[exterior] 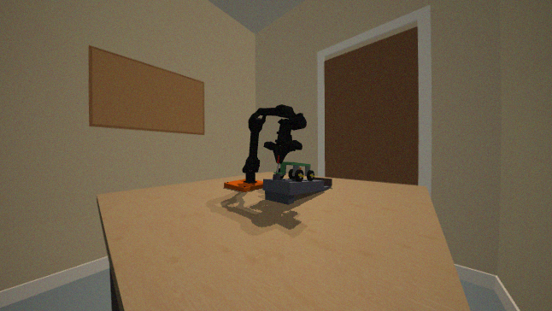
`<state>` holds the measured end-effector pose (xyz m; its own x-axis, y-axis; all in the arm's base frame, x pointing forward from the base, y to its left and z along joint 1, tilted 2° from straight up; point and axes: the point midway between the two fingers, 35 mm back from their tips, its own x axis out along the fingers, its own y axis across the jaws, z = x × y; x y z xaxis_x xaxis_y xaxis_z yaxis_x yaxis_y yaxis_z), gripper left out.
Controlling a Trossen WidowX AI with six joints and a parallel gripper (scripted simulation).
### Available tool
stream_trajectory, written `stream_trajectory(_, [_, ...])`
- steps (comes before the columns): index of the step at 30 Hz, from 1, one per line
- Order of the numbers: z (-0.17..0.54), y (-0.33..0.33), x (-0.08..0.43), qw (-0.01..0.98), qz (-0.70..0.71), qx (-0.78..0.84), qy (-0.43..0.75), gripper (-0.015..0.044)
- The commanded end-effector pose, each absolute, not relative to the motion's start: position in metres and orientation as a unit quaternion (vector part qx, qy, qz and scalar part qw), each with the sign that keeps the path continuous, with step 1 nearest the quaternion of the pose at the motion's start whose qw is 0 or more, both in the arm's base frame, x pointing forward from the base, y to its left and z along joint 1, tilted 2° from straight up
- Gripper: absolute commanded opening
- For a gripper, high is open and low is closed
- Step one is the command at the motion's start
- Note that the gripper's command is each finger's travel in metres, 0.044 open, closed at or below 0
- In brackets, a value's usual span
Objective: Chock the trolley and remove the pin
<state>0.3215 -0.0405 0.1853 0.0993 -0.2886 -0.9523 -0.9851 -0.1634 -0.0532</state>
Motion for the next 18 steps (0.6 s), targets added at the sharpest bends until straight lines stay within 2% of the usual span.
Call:
stream_trajectory(1, [0.1907, -0.041, 0.3218, 0.4, 0.432, -0.627, 0.509, 0.0])
stream_trajectory(18, [0.1978, -0.0412, 0.3213, 0.4, 0.432, -0.627, 0.509, 0.0])
